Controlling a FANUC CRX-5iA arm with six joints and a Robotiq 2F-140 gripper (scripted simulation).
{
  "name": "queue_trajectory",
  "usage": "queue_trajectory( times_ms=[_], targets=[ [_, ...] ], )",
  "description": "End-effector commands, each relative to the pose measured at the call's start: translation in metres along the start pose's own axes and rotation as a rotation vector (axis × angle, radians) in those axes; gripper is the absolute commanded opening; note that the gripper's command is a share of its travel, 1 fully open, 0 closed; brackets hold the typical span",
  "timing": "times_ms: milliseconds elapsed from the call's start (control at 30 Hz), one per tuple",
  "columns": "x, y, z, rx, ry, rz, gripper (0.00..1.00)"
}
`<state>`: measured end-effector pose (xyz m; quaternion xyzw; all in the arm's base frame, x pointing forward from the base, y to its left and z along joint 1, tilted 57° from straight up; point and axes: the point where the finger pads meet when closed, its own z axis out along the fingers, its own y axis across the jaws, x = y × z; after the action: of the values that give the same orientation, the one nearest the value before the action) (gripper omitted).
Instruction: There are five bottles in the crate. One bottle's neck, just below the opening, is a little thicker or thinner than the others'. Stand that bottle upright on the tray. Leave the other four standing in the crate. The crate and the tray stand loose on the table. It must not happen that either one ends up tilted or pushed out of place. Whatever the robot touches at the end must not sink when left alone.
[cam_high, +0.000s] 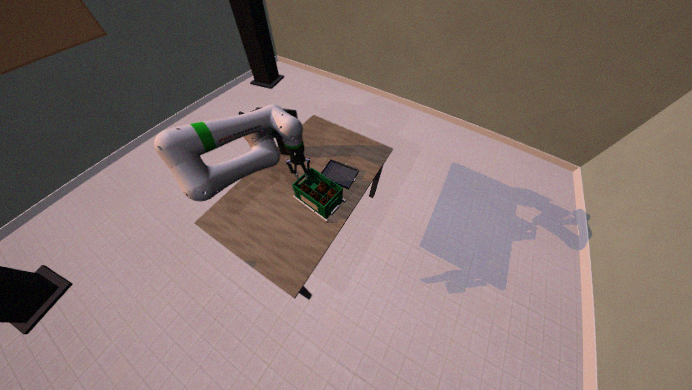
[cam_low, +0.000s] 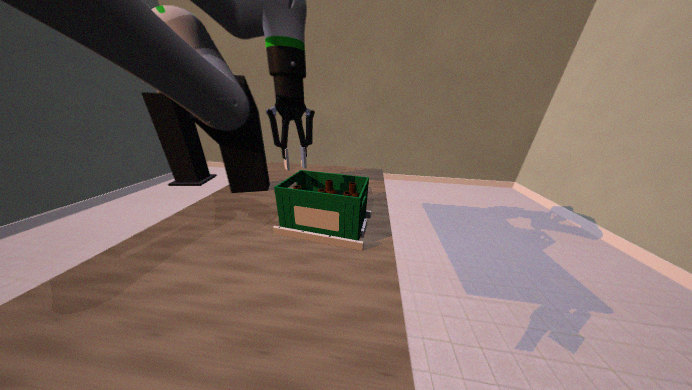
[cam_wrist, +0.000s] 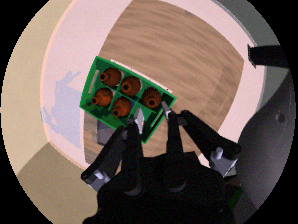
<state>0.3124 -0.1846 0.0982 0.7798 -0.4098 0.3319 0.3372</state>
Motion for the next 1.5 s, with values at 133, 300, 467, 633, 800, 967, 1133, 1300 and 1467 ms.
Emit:
queue_trajectory(
  times_ms=[133,300,467,633,800,967,1133,1300,1467],
  targets=[
    [-0.0001,0.0,-0.0002,0.004,0.003,0.0,0.44],
    [-0.0001,0.0,-0.0002,0.004,0.003,0.0,0.44],
    [-0.0001,0.0,-0.0002,0.004,0.003,0.0,0.44],
    [-0.0001,0.0,-0.0002,0.004,0.003,0.0,0.44],
    [-0.0001,0.0,-0.0002,0.004,0.003,0.0,0.44],
    [-0.0001,0.0,-0.0002,0.004,0.003,0.0,0.44],
    [-0.0001,0.0,0.0003,0.004,0.003,0.0,0.44],
    [0.0,0.0,0.002,0.004,0.003,0.0,0.44],
    [0.0,0.0001,0.0038,0.004,0.004,0.0,0.44]
  ],
)
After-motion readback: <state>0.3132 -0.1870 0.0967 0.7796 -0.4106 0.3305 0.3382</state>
